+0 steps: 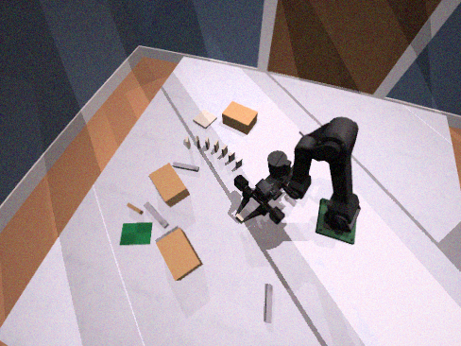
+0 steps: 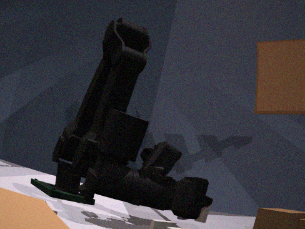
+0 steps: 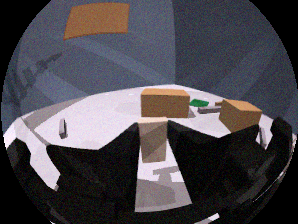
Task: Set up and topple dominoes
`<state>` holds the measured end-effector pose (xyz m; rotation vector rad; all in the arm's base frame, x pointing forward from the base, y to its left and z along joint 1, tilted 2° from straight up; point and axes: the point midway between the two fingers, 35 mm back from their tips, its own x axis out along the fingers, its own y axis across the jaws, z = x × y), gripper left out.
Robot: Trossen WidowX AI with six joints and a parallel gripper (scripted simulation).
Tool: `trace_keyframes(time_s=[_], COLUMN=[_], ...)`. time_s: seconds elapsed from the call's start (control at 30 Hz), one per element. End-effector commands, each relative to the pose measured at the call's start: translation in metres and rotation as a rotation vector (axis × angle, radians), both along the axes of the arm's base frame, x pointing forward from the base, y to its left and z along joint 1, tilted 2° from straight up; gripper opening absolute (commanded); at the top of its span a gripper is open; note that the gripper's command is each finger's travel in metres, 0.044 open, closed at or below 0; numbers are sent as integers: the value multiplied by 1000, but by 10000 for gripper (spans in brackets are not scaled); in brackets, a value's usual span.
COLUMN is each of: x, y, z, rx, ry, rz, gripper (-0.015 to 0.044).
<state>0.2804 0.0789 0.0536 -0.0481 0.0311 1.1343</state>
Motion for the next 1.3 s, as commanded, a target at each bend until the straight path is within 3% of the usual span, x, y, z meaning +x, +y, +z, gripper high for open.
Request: trace_keyframes(time_s=[0.0,0.53,0.97,1.27], x=[-1,-4,-4,-1], y=[1,2,2,1], z=[-9,-22,-22,13], rx=[-10,-18,-18,-15], ry=[-7,-9,-9,-5], rz=[-1,2,2,4], gripper=[107,107,440,440])
